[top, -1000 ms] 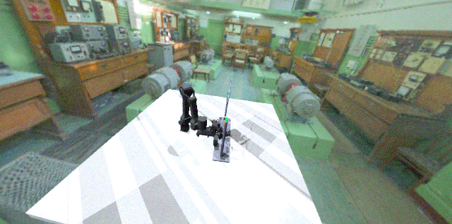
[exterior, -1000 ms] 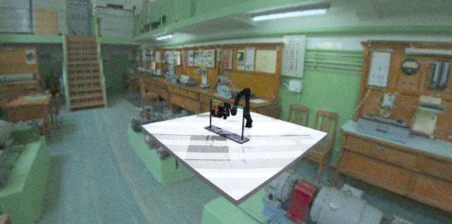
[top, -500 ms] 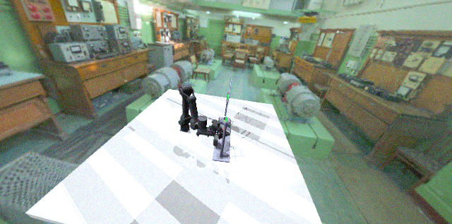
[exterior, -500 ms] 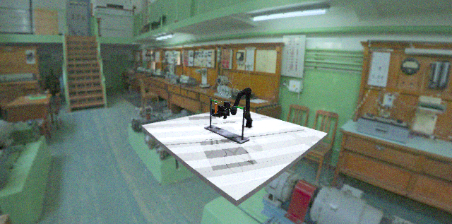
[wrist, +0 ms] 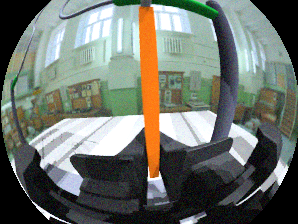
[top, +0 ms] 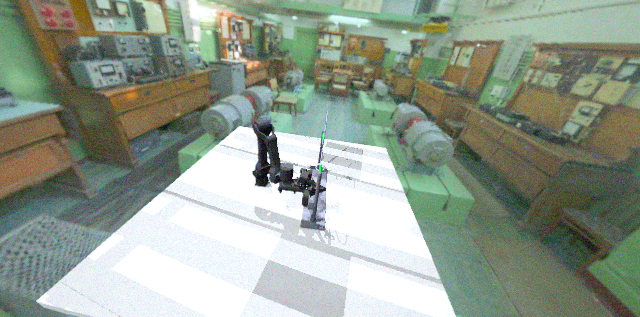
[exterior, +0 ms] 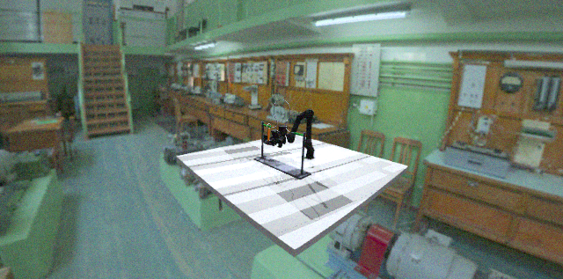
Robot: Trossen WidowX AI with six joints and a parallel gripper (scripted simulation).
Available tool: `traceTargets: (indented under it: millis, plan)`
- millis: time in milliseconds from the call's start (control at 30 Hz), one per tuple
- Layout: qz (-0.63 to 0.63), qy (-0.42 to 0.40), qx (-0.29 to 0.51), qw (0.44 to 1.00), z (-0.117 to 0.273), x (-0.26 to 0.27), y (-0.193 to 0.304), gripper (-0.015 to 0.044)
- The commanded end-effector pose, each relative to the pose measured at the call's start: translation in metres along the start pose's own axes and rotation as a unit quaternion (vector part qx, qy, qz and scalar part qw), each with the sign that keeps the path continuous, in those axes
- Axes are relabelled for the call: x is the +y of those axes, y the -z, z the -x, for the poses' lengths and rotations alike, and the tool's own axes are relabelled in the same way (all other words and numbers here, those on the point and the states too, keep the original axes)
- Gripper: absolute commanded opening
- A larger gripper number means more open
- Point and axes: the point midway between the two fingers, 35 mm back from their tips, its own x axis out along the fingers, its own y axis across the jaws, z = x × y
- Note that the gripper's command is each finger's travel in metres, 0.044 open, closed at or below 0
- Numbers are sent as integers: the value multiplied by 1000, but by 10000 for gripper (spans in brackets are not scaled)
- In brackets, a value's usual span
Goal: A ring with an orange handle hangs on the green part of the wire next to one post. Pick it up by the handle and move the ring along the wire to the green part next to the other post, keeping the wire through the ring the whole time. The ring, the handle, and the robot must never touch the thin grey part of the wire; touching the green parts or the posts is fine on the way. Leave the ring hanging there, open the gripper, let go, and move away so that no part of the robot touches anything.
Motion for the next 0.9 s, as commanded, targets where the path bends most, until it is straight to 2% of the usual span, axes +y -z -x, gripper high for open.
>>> traceTargets:
  millis: [0, 867]
  plan:
    - [-1, -2, 0, 1000, 0, 0, 0, -150]
    - [-4, -3, 0, 1000, 0, 22, -1, -150]
